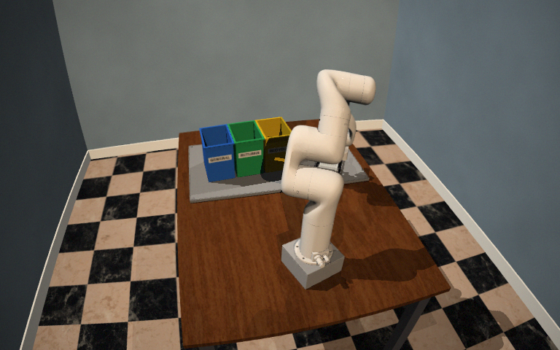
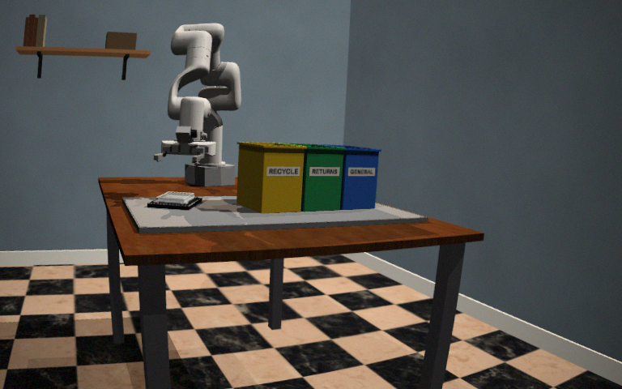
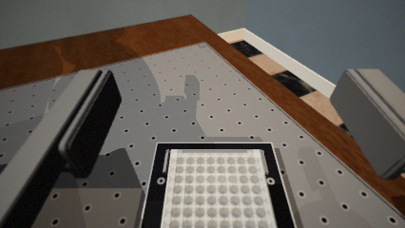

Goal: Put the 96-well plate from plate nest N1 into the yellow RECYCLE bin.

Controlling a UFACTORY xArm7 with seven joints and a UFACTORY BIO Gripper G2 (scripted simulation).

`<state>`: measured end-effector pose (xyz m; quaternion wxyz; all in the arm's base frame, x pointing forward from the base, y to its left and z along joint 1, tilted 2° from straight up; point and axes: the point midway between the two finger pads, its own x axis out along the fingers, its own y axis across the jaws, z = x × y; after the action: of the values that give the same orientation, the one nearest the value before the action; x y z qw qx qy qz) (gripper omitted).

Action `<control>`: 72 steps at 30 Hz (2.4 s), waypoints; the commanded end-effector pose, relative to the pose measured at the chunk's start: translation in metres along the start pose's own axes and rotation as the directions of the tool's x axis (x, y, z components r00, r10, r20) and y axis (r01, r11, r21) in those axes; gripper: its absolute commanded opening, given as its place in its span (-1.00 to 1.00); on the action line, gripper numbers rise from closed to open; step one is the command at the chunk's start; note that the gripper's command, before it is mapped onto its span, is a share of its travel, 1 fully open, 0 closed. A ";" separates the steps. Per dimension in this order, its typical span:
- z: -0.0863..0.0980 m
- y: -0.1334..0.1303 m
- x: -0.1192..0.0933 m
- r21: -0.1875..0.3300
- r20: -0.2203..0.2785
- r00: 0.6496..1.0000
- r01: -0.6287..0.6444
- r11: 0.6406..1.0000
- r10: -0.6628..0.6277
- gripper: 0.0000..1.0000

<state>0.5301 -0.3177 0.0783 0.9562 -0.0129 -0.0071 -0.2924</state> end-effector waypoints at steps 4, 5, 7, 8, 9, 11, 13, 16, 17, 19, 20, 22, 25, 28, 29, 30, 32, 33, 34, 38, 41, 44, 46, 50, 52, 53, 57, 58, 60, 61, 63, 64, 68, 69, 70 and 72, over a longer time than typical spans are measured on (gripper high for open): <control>-0.012 0.000 0.001 0.000 0.004 1.000 0.000 1.000 0.000 -0.25; -0.013 0.000 0.001 0.000 0.004 1.000 0.000 1.000 0.000 -0.25; -0.017 0.000 0.001 0.000 0.004 1.000 0.000 1.000 0.000 -0.25; -0.018 0.000 0.001 0.000 0.004 1.000 0.000 1.000 0.000 -0.25; -0.020 0.000 0.001 0.000 0.004 1.000 0.000 1.000 0.000 -0.25; -0.020 0.000 0.001 0.000 0.004 1.000 0.000 1.000 0.000 -0.25; -0.023 0.000 0.001 0.000 0.004 1.000 0.000 1.000 0.000 -0.25; -0.028 0.000 0.001 0.000 0.004 1.000 0.000 1.000 0.000 -0.25; -0.030 0.000 0.001 0.000 0.004 1.000 0.000 1.000 0.000 -0.25; -0.033 0.000 0.001 0.000 0.004 1.000 0.000 1.000 0.000 -0.25; -0.035 0.000 0.001 0.000 0.004 1.000 0.000 1.000 0.000 -0.25; -0.038 0.000 0.001 0.000 0.004 1.000 0.000 1.000 0.000 -0.25; -0.043 0.000 0.001 0.000 0.004 1.000 0.000 1.000 0.000 -0.25; -0.045 0.000 0.001 0.000 0.004 1.000 0.000 1.000 0.000 -0.25; -0.047 0.000 0.002 0.000 0.004 1.000 0.000 1.000 0.000 -0.25; -0.048 0.000 0.002 0.000 0.004 1.000 0.000 1.000 0.000 -0.25; -0.052 0.000 0.002 0.000 0.004 1.000 0.000 1.000 0.000 -0.25; -0.053 0.000 0.002 0.000 0.004 1.000 0.000 1.000 0.000 -0.25; -0.055 0.000 0.002 0.000 0.004 1.000 0.000 1.000 0.000 -0.25; -0.062 0.000 0.002 0.000 0.004 1.000 0.000 1.000 0.000 -0.25; -0.067 0.000 0.002 0.000 0.004 1.000 0.000 1.000 0.000 -0.25; -0.070 0.000 0.002 0.000 0.004 1.000 0.000 1.000 0.000 -0.25; -0.072 0.000 0.002 0.000 0.004 1.000 0.000 1.000 0.000 -0.25; -0.078 0.000 0.002 0.000 0.004 1.000 0.000 1.000 0.000 -0.25; -0.078 0.000 0.002 0.000 0.004 1.000 0.000 1.000 0.000 -0.25; -0.078 0.000 0.002 0.000 0.004 1.000 0.000 1.000 0.000 -0.25; -0.078 0.000 0.002 0.000 0.004 1.000 0.000 1.000 0.000 -0.25; -0.078 0.000 0.002 0.000 0.004 1.000 0.000 1.000 0.000 -0.25; -0.078 0.000 0.002 0.000 0.004 1.000 0.000 1.000 0.000 -0.25; -0.078 0.000 0.002 0.000 0.004 1.000 0.000 1.000 0.000 -0.25; -0.078 0.000 0.002 0.000 0.004 1.000 0.000 1.000 0.000 -0.25; -0.078 0.000 0.002 0.000 0.004 1.000 0.000 1.000 0.000 -0.25; -0.080 0.000 0.002 0.000 0.004 1.000 0.000 1.000 0.000 -0.25; -0.081 0.000 0.002 0.000 0.004 1.000 0.000 1.000 0.000 -0.25; -0.082 0.000 0.002 0.000 0.004 1.000 0.000 1.000 0.000 -0.25; -0.083 0.000 0.002 0.000 0.004 1.000 0.000 1.000 0.000 -0.25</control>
<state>0.5307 -0.3201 -0.0041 0.9562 -0.0129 -0.0071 -0.2924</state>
